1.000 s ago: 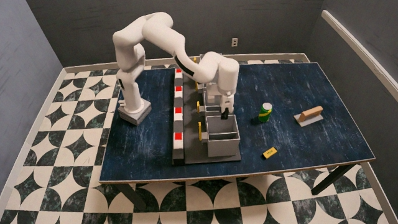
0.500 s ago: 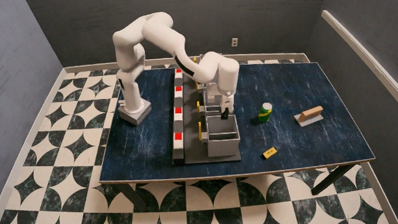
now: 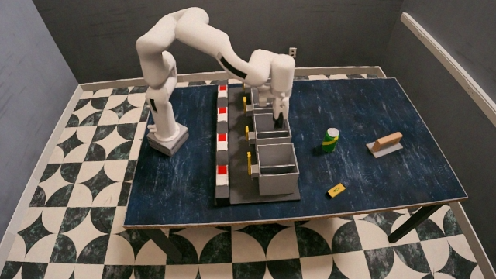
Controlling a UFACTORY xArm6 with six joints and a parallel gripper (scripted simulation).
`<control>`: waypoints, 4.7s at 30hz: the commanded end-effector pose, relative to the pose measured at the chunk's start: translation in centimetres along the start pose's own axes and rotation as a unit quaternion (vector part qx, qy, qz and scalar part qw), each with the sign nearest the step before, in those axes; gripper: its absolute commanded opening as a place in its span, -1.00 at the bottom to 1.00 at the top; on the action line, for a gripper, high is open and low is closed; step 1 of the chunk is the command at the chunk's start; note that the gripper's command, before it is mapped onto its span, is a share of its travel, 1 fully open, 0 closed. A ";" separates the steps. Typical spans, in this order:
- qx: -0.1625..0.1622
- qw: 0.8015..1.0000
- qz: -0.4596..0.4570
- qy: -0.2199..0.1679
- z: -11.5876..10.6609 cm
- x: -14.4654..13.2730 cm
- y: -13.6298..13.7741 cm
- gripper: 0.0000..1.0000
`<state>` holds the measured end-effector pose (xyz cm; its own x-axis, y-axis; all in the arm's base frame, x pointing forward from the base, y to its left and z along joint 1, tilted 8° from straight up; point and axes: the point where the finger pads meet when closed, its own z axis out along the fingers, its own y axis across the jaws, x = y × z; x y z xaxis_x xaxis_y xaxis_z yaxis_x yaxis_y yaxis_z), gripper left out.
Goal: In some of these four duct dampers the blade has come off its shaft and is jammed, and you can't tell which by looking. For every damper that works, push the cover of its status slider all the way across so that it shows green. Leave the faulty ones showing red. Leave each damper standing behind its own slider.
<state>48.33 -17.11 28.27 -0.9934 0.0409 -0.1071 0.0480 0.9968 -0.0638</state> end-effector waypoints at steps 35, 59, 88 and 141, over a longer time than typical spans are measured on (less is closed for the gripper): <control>0.003 1.000 0.001 -0.004 -0.2 0.7 7.9 -0.22; 0.003 1.000 0.001 -0.004 -0.2 0.7 7.9 -0.22; 0.003 1.000 0.001 -0.004 -0.2 0.7 7.9 -0.22; -0.191 0.982 0.000 -0.005 3.3 12.1 1.1 -0.22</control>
<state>36.73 -15.61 23.47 -0.9927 0.0429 -0.1126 0.0055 0.9498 0.3127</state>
